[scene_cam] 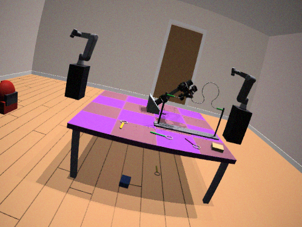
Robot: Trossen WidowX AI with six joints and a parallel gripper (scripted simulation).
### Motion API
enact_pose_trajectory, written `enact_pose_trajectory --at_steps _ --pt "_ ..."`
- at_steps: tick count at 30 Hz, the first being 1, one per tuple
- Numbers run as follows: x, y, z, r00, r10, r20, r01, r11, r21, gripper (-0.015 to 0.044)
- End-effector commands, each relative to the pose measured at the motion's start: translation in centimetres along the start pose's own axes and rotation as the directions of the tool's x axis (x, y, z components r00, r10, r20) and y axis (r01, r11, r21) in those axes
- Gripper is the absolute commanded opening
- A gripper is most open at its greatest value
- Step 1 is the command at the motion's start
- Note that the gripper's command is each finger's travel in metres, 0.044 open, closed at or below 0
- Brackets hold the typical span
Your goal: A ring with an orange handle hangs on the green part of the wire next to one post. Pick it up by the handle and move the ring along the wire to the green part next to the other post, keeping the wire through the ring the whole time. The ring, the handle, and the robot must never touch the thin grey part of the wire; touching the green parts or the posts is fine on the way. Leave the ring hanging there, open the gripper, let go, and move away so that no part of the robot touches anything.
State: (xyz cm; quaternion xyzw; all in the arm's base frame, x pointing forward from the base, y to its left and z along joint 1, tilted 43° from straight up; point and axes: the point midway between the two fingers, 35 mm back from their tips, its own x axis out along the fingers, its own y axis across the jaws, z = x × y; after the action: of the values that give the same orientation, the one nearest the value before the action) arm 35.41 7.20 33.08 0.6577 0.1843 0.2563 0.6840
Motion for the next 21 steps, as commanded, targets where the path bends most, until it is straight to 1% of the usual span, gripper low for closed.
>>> enact_pose_trajectory --at_steps 1,11,21 --pt "0.1 0.4 0.0 0.999 0.043 0.016 -0.045 0.995 0.088 -0.015" --pt "0.1 1.7 0.2 0.988 0.141 0.058 -0.152 0.952 0.267 -0.015" --pt "0.0 3.0 0.7 0.967 0.228 0.117 -0.256 0.865 0.432 -0.015"
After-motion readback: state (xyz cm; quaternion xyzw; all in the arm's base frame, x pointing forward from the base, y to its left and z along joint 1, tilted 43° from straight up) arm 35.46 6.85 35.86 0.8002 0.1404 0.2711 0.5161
